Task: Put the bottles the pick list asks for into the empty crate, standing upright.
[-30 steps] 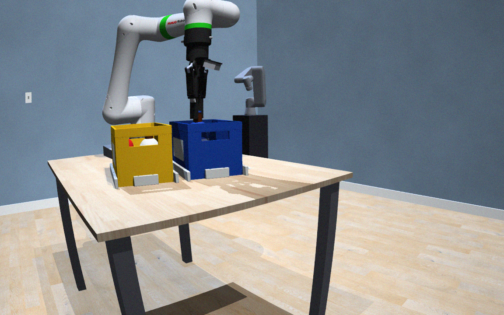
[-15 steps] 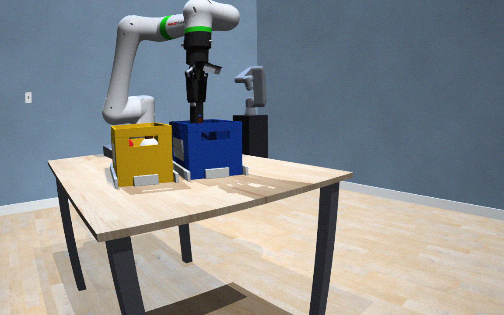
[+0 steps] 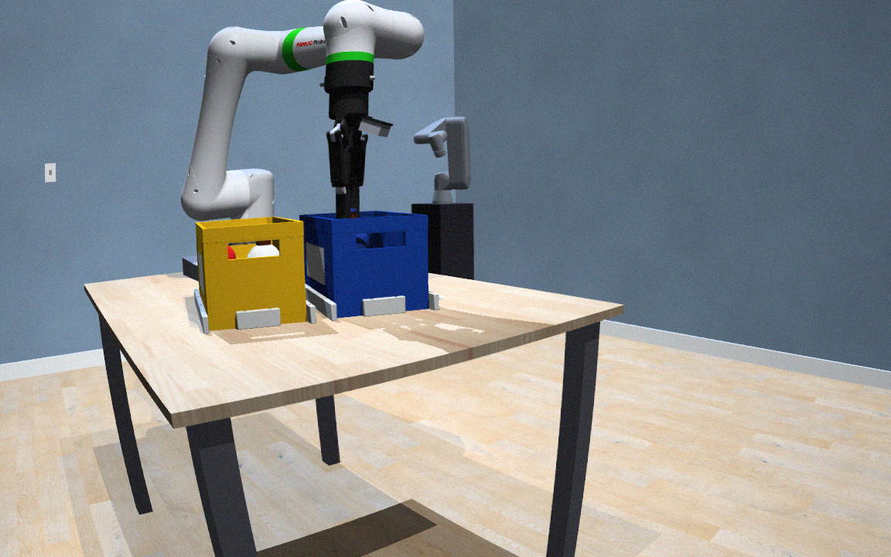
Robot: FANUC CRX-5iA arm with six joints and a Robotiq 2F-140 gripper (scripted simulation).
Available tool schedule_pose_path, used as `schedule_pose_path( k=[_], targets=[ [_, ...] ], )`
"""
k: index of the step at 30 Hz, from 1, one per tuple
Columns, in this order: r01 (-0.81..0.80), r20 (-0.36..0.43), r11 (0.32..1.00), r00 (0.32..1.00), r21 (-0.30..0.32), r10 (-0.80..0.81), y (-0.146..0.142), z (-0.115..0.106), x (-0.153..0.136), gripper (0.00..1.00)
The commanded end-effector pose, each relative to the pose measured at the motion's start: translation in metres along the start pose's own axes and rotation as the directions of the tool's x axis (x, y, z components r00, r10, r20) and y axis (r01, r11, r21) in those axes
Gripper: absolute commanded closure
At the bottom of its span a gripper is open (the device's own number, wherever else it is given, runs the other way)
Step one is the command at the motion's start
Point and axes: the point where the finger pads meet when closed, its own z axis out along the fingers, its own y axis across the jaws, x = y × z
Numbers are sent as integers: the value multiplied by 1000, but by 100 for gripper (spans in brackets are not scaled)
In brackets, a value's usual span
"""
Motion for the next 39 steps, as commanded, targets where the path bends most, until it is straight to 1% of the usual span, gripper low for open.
schedule_pose_path(
  k=[1,39],
  targets=[
    [0,-2,1000,1000,-2,0,0,0,0,90],
    [0,-2,1000,1000,-2,0,1,16,0,90]
  ],
)
